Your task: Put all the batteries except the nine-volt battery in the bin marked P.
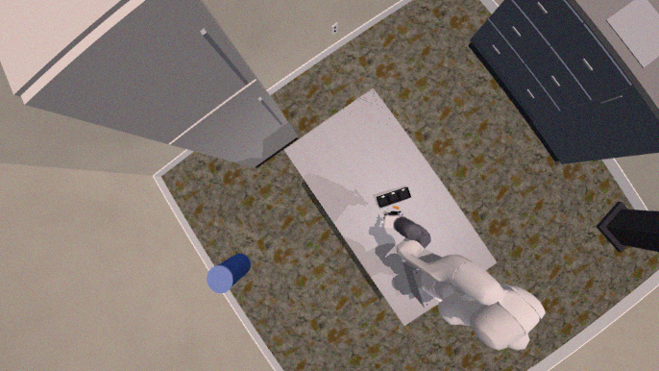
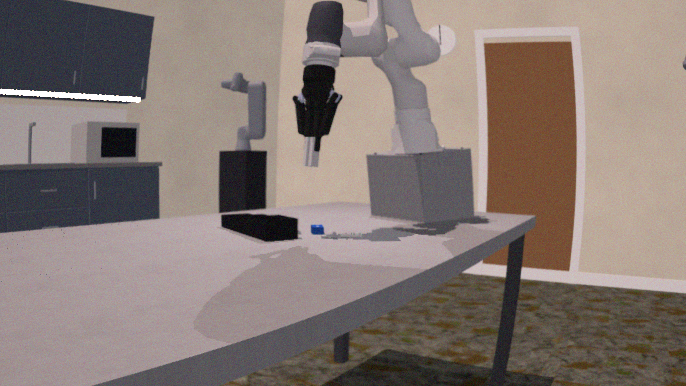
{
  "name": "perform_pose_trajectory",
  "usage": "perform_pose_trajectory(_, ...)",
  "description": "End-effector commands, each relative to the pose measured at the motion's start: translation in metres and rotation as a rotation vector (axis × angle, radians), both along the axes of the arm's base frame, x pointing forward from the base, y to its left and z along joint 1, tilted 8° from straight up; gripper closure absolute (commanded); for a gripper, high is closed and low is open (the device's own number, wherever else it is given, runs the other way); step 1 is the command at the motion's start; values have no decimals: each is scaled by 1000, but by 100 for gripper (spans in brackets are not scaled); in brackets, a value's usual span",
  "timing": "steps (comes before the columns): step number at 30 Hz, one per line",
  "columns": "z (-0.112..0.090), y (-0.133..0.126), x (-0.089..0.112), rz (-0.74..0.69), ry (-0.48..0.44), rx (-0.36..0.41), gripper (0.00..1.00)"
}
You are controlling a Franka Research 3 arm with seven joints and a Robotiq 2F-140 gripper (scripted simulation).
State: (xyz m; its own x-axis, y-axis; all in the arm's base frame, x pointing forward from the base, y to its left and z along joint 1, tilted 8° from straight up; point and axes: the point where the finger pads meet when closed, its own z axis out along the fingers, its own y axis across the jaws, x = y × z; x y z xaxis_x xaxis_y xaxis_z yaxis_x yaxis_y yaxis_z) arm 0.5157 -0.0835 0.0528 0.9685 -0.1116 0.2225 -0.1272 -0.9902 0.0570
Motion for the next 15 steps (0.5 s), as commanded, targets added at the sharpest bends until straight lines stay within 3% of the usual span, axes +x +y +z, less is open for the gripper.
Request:
perform_pose_trajectory(1, 4, 2, -30, -24, 53, 10, 95)
perform_pose_trajectory(5, 7, 3, -36, -24, 53, 10, 95)
perform_pose_trajectory(6, 9, 5, -44, -44, 92, 30, 95)
perform_pose_trajectory(9, 15, 11, -66, -44, 92, 30, 95)
perform_pose_trajectory(15, 15, 11, -66, -44, 92, 30, 95)
